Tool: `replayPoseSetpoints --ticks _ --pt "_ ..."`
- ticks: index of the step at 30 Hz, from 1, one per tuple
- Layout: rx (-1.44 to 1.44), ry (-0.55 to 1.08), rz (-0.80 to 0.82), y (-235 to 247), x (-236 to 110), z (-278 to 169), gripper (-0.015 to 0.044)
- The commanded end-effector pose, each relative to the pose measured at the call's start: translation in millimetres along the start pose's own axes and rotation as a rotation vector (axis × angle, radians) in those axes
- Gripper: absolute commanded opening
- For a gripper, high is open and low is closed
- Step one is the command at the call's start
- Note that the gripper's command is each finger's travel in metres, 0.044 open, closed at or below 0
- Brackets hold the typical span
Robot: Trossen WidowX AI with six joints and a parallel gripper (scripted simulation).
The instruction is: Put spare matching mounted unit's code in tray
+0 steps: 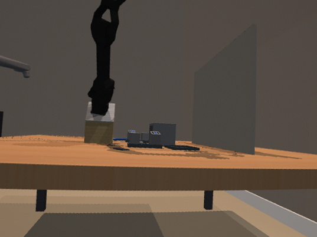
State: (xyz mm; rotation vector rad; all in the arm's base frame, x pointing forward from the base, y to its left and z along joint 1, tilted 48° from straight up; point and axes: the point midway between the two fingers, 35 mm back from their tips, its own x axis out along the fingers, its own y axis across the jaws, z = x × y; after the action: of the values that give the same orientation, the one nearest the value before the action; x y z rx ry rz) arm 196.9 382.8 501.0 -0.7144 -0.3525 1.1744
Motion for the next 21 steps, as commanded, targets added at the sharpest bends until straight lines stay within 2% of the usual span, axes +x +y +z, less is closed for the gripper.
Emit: replayPoseSetpoints --ticks 1,6,11,16,21 --pt "0.111 0.142 0.015 7 19 -43 0.044" --pt "0.297 0.389 0.003 22 40 -118 0.044" --pt "0.463 0.637 -0.043 39 47 -192 0.044" --pt "0.62 0.937 -0.123 59 37 -273 0.044" --pt "0.736 1.24 -0.244 80 11 -347 0.044"
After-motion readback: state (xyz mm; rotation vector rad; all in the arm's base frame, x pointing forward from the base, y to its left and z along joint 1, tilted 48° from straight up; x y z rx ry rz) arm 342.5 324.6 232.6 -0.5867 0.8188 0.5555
